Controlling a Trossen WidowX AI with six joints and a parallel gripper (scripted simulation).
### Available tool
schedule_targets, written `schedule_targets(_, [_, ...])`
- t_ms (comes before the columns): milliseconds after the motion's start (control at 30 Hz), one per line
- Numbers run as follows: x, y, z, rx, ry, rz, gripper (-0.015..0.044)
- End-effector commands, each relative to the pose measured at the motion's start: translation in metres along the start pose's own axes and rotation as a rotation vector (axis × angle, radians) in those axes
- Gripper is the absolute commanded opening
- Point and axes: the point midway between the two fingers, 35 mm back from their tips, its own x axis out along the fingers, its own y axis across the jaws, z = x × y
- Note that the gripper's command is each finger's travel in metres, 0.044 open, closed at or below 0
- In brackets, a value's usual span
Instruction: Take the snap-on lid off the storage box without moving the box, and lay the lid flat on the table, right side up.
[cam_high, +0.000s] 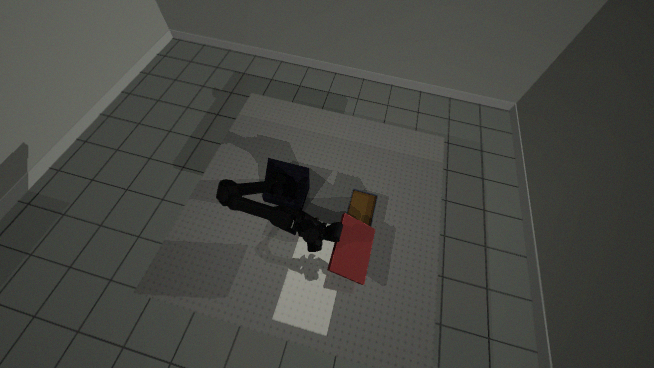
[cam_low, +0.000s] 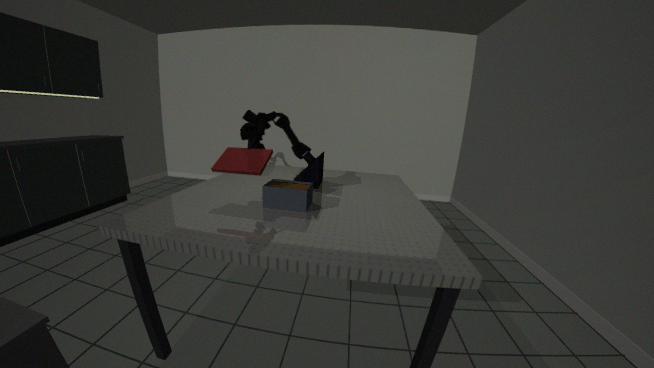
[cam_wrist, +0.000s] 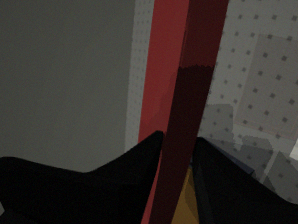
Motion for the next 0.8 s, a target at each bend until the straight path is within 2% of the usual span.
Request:
schedule_targets(0, [-0.003, 0.004, 0.008, -0.002, 0.003, 0.017, 0.0000])
schedule_targets(767, [-0.006, 0.002, 0.050, -0.003, 0.000, 0.019, 0.0000])
